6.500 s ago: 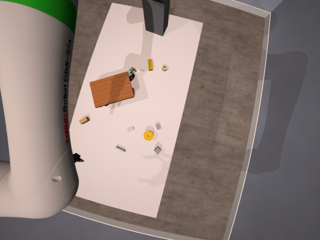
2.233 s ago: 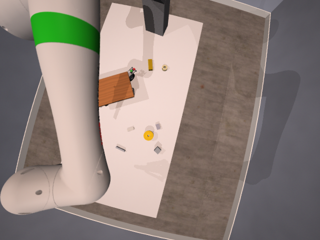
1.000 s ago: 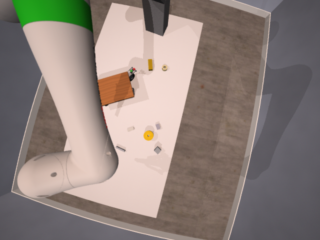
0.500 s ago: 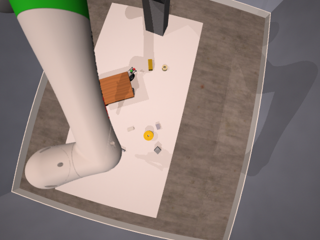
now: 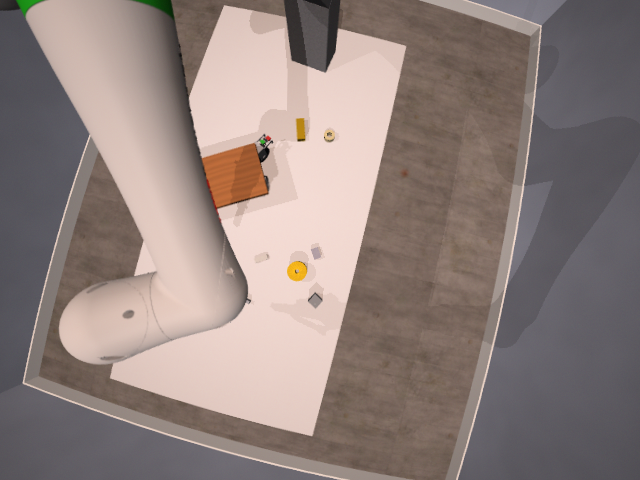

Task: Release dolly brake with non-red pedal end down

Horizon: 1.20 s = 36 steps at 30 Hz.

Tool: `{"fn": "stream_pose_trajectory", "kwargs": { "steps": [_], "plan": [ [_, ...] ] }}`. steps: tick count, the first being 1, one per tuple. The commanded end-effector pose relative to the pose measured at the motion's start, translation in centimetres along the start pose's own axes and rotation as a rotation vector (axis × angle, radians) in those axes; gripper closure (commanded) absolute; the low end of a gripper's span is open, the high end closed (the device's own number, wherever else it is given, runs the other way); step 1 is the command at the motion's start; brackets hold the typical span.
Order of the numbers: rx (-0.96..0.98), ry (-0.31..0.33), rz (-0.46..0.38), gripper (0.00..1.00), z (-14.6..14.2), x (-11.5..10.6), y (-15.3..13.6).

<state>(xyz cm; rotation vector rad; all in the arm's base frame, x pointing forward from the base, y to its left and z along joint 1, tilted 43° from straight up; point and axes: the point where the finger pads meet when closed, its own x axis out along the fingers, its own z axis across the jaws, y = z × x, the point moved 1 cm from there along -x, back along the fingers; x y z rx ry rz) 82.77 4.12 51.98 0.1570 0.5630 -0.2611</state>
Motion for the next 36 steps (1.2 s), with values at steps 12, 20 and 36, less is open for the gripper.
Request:
{"fn": "stream_pose_trajectory", "kwargs": {
  "steps": [12,20,36],
  "plan": [
    [0.012,0.02,-0.003,1.0,-4.2,0.3,-1.0],
    [0.012,0.02,-0.003,1.0,-4.2,0.3,-1.0],
    [0.024,0.041,-0.004,1.0,-8.8,0.4,-2.2]
  ]
}}
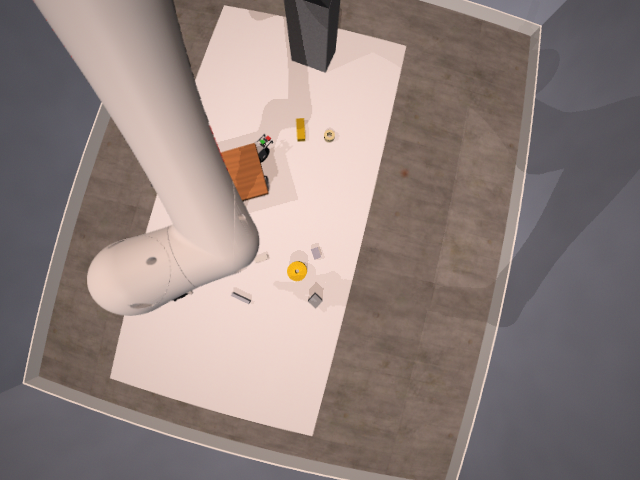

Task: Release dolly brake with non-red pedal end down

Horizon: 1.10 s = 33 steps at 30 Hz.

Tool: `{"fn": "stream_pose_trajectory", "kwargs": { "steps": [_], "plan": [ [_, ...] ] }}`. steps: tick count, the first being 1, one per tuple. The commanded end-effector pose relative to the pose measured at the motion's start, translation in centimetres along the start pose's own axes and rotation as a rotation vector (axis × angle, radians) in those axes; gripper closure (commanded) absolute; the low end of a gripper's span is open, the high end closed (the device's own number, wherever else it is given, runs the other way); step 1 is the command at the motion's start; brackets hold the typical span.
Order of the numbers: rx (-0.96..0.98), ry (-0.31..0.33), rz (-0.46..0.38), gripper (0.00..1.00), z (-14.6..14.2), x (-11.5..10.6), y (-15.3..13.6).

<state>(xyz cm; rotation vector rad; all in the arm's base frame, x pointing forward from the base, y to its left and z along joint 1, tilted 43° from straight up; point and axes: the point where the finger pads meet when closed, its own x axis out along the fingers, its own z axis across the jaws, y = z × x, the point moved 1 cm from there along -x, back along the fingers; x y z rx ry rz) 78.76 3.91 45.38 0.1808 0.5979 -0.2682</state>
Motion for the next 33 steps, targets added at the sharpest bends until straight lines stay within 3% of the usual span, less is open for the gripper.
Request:
{"fn": "stream_pose_trajectory", "kwargs": {
  "steps": [1,8,10,25,27,33],
  "plan": [
    [0.004,0.004,0.0,1.0,-1.3,0.0,-0.4],
    [0.004,0.004,0.0,1.0,-1.3,0.0,-0.4],
    [0.016,0.027,0.003,1.0,-6.2,0.2,-1.9],
    [0.016,0.027,0.003,1.0,-6.2,0.2,-1.9],
    [0.028,0.051,0.007,1.0,-11.3,0.1,-3.7],
    [0.028,0.051,0.007,1.0,-11.3,0.1,-3.7]
  ]
}}
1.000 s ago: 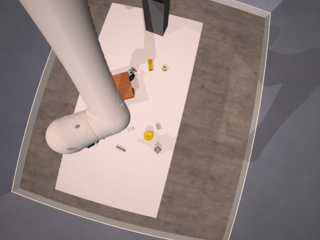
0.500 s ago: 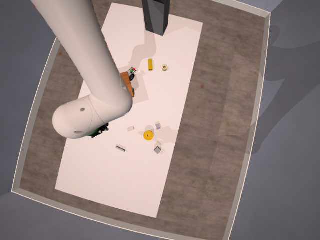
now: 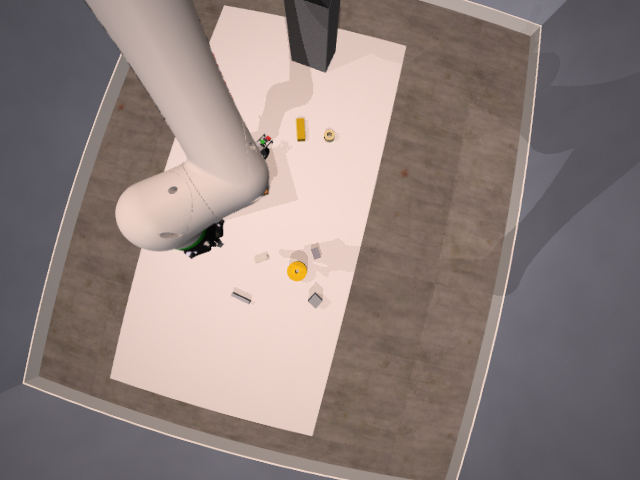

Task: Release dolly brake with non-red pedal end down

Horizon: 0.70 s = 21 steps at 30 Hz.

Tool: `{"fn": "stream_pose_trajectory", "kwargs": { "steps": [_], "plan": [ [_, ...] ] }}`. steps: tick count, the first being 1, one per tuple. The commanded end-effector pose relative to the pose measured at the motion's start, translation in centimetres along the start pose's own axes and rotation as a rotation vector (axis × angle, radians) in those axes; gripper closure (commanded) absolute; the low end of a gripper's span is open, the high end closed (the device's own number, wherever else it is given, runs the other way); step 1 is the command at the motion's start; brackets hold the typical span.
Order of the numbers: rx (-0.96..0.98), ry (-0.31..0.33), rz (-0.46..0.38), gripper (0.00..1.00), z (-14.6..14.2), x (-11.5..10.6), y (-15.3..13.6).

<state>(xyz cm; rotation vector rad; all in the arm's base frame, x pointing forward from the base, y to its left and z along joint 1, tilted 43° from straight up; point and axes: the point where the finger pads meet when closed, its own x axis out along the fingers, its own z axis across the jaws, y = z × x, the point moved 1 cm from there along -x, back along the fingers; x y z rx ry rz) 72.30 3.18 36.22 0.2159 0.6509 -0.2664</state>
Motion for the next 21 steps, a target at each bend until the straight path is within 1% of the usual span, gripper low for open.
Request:
{"fn": "stream_pose_trajectory", "kwargs": {
  "steps": [1,9,11,21],
  "plan": [
    [0.002,-0.007,0.002,1.0,-0.7,-0.2,-0.2],
    [0.002,-0.007,0.002,1.0,-0.7,-0.2,-0.2],
    [0.013,0.017,0.01,1.0,-5.7,-0.1,-2.3],
    [0.013,0.017,0.01,1.0,-5.7,-0.1,-2.3]
  ]
}}
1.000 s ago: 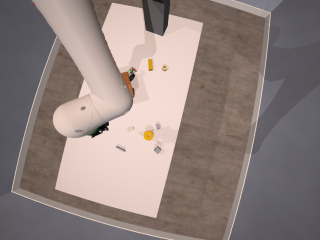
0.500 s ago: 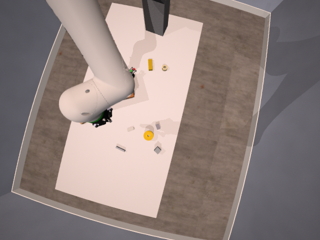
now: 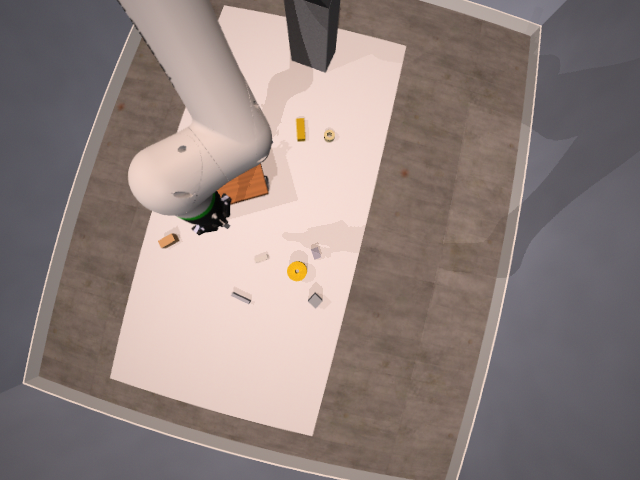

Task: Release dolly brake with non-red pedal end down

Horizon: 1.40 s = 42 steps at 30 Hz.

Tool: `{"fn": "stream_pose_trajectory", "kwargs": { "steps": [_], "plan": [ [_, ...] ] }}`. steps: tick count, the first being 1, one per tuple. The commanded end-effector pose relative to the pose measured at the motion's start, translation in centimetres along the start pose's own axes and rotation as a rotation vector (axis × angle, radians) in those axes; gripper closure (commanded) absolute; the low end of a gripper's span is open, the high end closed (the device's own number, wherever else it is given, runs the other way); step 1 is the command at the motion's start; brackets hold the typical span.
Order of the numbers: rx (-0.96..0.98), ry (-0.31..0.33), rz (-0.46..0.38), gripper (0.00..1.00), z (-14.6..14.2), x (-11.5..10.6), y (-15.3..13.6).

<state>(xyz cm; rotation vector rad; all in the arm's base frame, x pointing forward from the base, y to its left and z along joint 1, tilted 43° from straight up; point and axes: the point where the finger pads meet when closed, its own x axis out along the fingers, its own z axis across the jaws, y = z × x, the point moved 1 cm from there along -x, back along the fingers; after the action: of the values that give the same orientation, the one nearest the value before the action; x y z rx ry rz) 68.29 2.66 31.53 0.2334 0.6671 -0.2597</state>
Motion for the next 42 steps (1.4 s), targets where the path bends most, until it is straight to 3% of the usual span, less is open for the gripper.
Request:
{"fn": "stream_pose_trajectory", "kwargs": {
  "steps": [1,5,7,22,24,39,41,42],
  "plan": [
    [0.0,-0.002,0.0,1.0,0.0,0.0,0.0],
    [0.0,-0.002,0.0,1.0,0.0,0.0,0.0],
    [0.01,0.021,0.009,1.0,-4.9,-0.1,-2.2],
    [0.01,0.021,0.009,1.0,-4.9,-0.1,-2.2],
    [0.019,0.044,0.02,1.0,-9.7,-0.2,-4.3],
    [0.019,0.044,0.02,1.0,-9.7,-0.2,-4.3],
    [0.027,0.065,0.031,1.0,-14.0,-0.5,-6.4],
    [0.027,0.065,0.031,1.0,-14.0,-0.5,-6.4]
  ]
}}
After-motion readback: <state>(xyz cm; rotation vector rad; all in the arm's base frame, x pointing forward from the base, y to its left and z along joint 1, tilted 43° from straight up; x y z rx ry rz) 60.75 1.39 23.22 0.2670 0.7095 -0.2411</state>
